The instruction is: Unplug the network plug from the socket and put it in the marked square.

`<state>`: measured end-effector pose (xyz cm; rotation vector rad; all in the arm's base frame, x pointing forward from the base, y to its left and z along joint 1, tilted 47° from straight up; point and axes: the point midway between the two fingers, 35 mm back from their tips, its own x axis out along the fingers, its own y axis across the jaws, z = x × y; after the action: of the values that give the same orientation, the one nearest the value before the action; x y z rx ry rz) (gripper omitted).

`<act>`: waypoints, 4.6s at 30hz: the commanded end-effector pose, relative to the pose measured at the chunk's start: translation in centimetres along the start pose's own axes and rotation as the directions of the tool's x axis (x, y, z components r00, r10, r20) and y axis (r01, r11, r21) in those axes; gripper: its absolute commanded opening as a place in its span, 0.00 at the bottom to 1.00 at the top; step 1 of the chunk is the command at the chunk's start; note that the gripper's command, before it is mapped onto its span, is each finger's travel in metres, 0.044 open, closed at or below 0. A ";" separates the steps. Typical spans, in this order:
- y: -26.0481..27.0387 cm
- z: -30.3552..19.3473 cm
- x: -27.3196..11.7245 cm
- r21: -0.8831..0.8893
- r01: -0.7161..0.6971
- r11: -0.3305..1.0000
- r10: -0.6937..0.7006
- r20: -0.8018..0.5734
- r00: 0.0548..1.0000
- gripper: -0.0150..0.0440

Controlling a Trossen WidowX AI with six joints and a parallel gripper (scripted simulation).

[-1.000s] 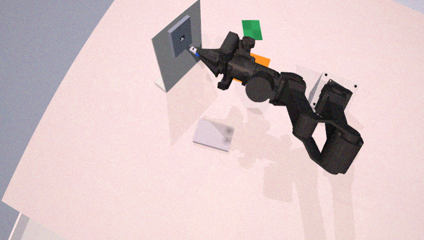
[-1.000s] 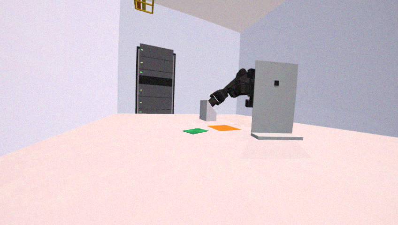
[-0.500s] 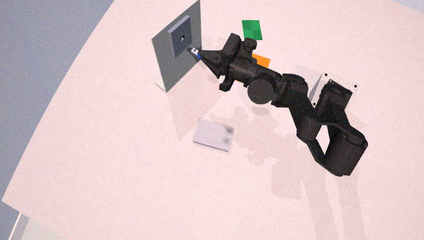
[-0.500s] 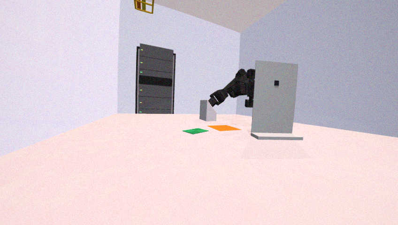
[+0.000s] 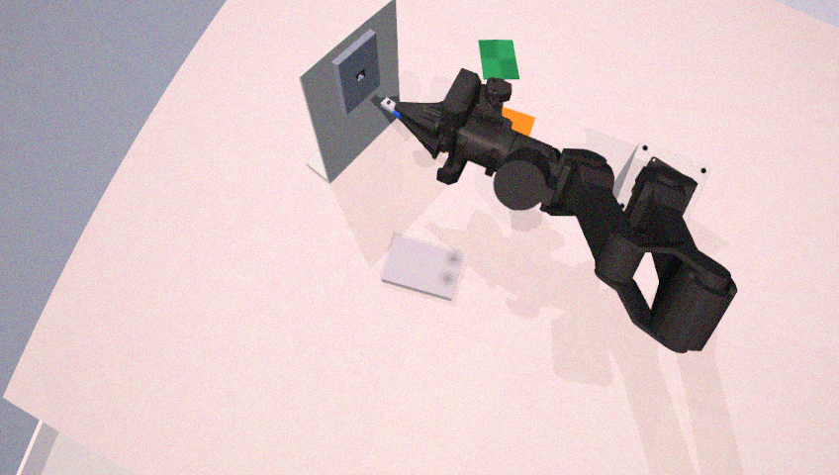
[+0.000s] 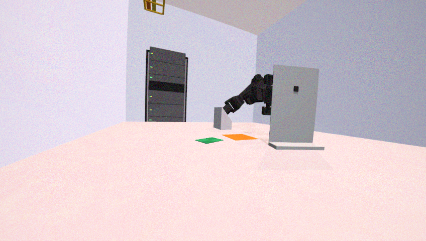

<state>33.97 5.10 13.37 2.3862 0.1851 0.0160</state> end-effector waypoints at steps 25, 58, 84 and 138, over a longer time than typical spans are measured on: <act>4.0 0.1 -1.3 -0.005 0.000 1.000 0.000 0.003 1.000 0.25; 0.1 7.4 -2.1 -0.087 0.381 0.920 -0.361 0.187 0.914 0.25; -7.2 13.3 -6.4 0.025 0.754 0.657 -0.747 0.153 0.646 0.25; -13.1 14.1 -7.8 0.080 0.815 0.575 -0.818 0.067 0.571 0.25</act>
<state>25.63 3.66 -5.28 2.1011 1.2522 -0.5450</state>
